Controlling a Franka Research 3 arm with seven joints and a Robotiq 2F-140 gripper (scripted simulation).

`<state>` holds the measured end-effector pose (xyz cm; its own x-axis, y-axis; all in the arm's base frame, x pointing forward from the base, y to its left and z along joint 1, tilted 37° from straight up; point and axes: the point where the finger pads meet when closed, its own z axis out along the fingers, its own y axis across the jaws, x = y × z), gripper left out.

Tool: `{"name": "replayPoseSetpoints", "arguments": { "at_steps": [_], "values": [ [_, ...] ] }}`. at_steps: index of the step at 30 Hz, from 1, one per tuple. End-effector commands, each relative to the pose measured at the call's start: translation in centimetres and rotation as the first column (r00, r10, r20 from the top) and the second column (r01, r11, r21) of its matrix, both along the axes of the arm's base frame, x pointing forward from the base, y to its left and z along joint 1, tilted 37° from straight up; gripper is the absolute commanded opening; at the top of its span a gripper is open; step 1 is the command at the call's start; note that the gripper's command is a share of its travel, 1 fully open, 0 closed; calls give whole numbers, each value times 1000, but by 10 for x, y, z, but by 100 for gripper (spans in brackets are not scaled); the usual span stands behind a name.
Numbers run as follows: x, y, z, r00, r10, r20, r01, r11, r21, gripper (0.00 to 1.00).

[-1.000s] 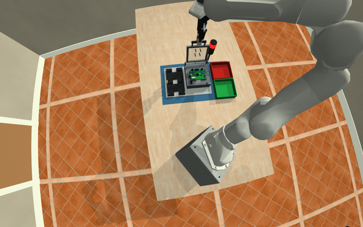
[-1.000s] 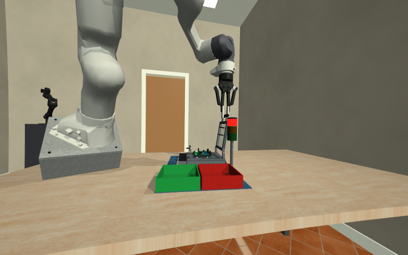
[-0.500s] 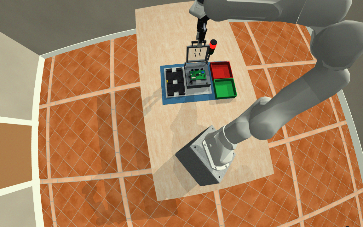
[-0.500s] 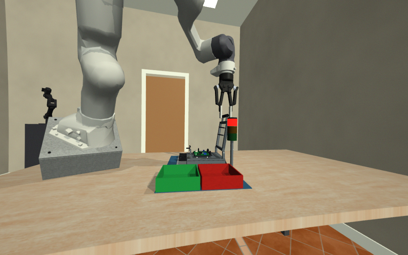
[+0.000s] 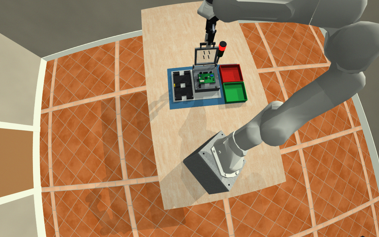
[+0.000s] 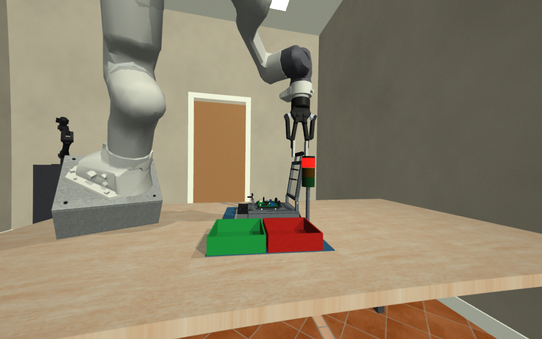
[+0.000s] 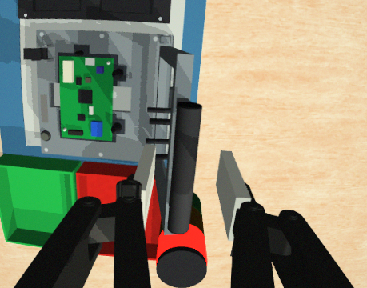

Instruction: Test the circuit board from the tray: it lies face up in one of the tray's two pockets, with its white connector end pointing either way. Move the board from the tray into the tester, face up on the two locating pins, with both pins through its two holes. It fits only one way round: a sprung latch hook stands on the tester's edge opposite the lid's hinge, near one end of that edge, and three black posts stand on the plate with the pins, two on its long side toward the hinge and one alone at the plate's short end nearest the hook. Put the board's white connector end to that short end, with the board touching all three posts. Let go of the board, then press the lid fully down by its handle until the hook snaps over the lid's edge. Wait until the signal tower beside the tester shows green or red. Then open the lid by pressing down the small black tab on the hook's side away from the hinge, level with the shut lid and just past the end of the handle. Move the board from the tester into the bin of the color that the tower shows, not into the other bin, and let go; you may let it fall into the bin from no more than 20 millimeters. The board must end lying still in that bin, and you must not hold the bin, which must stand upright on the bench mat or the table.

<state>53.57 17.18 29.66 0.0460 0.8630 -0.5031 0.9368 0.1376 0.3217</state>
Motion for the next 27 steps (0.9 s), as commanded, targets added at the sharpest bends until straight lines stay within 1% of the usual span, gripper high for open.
{"name": "replayPoseSetpoints", "arguments": {
  "at_steps": [1, 11, 21, 23, 27],
  "values": [
    [2, -1, 1, 1000, 4, 1, -4, 1000, -2, 30],
    [1, 1, 4, 1000, 4, 1, -4, 1000, -2, 30],
    [-8, 14, 25, 1000, 4, 1, -4, 1000, -2, 30],
    [-8, 14, 25, 1000, 4, 1, -4, 1000, -2, 30],
    [-12, 18, 32, 1000, 4, 1, -4, 1000, -2, 30]
  ]
}}
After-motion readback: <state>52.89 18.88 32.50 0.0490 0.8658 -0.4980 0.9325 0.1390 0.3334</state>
